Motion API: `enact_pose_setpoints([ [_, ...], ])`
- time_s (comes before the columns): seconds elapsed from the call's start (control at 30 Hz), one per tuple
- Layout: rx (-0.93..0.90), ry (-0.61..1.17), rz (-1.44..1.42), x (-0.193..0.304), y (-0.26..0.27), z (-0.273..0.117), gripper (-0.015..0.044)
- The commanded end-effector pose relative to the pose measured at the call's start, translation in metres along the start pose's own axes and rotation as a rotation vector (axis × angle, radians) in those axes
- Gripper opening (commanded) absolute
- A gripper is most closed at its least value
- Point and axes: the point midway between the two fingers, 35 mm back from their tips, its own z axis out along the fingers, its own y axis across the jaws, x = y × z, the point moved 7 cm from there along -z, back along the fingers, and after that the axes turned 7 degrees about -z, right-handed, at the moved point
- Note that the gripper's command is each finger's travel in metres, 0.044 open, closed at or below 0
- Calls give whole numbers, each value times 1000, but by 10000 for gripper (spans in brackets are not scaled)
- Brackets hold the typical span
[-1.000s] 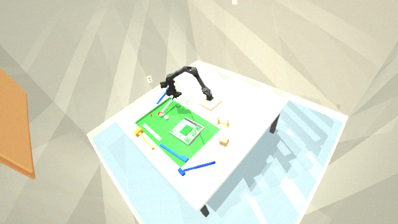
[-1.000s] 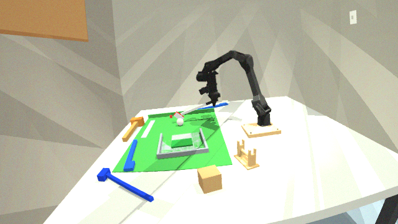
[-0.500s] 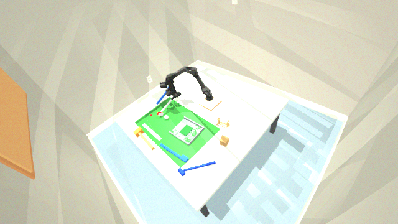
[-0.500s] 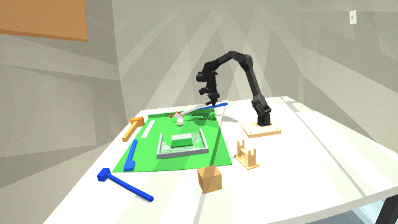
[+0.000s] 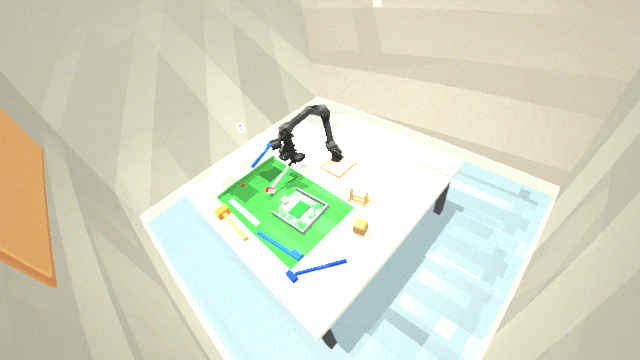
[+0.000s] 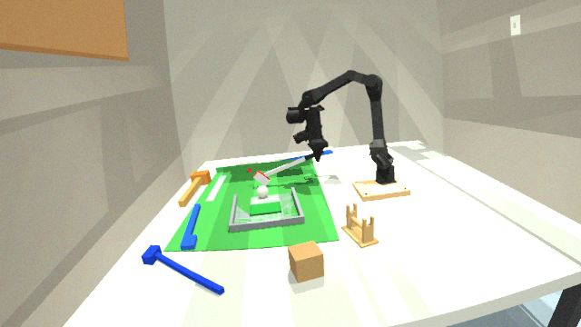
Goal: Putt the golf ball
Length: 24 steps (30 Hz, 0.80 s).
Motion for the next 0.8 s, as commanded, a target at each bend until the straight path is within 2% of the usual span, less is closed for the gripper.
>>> enact_pose_setpoints([
  [0.0, 15, -14, 5, 0, 1, -17, 0],
  [0.3, 15, -14, 5, 1, 2, -57, 0],
  [0.77, 5, -6, -1, 0, 2, -48, 0],
])
